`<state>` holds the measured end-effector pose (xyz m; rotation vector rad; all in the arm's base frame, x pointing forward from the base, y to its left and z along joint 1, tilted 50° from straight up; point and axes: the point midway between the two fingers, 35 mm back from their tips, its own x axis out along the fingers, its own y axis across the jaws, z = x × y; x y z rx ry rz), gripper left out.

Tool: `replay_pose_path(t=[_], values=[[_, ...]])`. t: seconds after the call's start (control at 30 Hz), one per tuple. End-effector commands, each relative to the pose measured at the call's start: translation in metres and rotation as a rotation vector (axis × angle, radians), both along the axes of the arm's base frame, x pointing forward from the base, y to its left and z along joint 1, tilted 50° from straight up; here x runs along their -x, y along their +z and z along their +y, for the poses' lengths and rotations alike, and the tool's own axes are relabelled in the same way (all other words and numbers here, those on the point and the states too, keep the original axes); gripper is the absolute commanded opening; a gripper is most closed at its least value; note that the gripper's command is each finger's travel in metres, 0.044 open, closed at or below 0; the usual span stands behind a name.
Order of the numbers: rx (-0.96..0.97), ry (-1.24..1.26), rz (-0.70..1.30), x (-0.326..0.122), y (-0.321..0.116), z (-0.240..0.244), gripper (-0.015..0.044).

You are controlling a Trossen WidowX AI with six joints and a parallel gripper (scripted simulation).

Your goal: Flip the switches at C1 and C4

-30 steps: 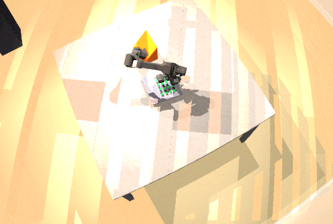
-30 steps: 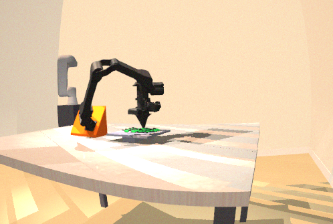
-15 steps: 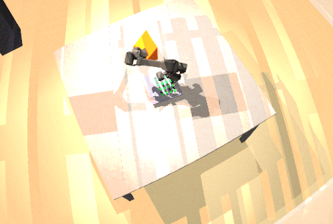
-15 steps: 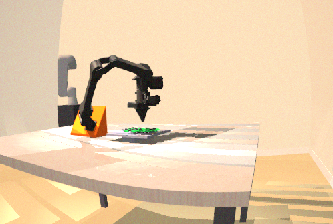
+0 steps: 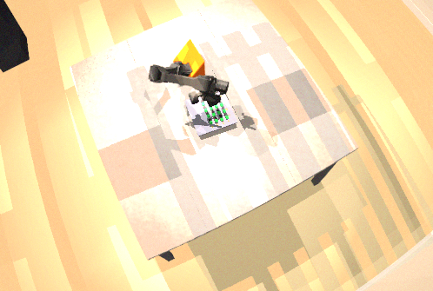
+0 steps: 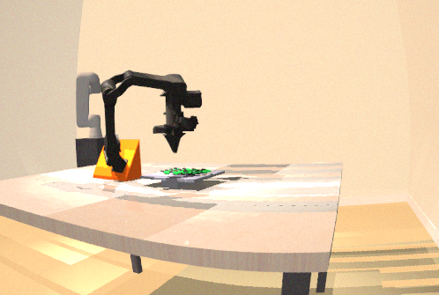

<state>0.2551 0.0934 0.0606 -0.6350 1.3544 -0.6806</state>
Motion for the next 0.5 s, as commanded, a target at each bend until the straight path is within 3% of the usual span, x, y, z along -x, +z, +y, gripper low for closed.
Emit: replay_pose_path(t=[0.0,0.47], values=[[0.002,0.010,0.003,0.008,0.013,-0.012,0.0000],[0.005,0.030,-0.015,0.005,-0.013,-0.043,0.0000]])
